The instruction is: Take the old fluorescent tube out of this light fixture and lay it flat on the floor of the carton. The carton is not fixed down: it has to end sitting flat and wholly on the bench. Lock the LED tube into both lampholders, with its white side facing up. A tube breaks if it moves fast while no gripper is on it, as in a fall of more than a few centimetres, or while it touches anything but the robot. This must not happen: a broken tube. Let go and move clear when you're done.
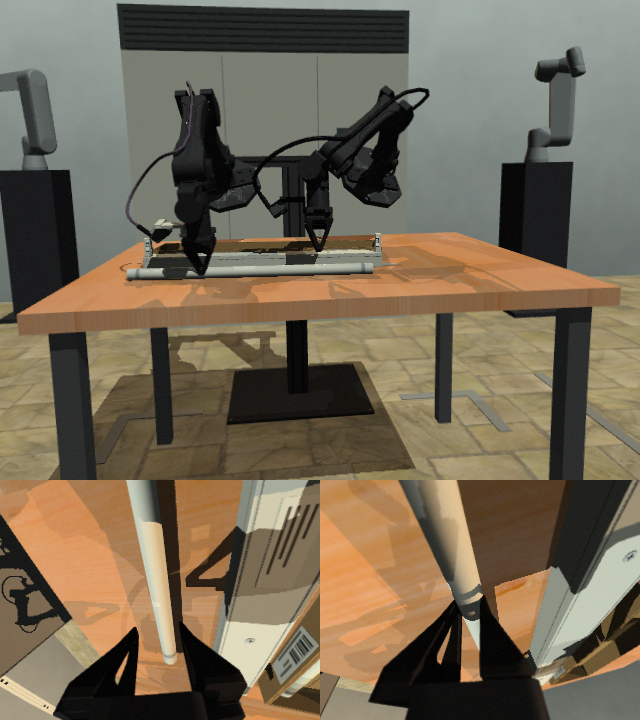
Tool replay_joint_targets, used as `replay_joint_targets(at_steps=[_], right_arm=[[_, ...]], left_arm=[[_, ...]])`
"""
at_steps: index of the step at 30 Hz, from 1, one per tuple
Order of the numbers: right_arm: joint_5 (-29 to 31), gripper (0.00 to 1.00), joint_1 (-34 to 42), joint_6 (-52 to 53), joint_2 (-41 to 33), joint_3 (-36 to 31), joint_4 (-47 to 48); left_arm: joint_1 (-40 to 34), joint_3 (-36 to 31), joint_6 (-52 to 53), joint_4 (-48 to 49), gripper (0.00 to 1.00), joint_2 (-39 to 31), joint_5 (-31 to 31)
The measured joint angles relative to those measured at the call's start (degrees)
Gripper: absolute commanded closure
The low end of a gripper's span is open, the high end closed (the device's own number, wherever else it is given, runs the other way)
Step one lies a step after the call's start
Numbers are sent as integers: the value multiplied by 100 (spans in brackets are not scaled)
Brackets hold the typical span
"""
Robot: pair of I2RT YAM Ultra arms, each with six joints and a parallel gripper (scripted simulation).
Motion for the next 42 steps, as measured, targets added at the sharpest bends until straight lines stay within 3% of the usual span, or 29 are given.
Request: replay_joint_targets(at_steps=[5, 11, 42], right_arm=[[0, 89, 0, 0, 0, 0, 0], [0, 89, 0, 0, 0, 0, 0], [0, 89, 0, 0, 0, 0, 0]], left_arm=[[-31, -828, 214, 833, 51, -400, -118], [-35, -1054, 358, 1126, 51, -393, -107], [400, -398, 723, 1532, 51, 396, 223]])
